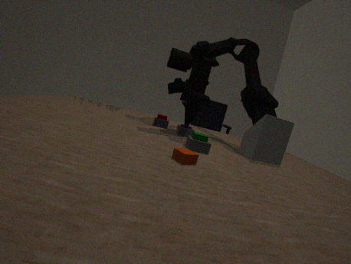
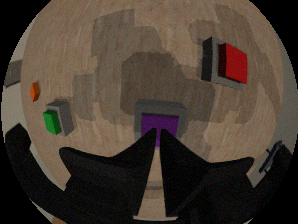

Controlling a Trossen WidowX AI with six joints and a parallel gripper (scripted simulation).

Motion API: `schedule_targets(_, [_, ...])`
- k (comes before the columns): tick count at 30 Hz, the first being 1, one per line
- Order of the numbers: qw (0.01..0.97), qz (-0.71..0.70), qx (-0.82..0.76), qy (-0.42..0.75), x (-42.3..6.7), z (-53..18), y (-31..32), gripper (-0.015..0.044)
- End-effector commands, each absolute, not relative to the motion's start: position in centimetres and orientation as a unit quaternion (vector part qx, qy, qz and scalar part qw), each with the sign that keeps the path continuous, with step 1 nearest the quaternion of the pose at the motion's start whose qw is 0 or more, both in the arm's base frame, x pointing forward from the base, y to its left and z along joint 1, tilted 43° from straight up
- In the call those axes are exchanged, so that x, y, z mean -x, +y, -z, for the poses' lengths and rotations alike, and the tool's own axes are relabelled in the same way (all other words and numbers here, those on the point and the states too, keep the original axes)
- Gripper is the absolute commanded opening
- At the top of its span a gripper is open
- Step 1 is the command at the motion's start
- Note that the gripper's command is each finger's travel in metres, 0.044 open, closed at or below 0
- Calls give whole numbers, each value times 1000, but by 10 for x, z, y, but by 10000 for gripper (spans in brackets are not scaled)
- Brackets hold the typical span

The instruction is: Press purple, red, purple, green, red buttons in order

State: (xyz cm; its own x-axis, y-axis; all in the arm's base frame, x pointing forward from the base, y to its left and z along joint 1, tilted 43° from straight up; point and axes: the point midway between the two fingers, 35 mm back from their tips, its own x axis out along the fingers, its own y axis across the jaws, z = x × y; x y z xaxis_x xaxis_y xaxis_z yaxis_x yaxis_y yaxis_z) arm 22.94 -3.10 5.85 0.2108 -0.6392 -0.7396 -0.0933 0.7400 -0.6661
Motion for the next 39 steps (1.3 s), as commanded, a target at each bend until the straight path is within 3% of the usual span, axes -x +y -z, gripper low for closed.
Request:
schedule_targets(1, [714, 192, 309, 599, -229, -58, -32, 20])
schedule_targets(26, [713, 190, 308, 600, -210, -127, 31, 20])
schedule_targets(39, [714, 184, 305, 602, -187, -28, 141, 20])
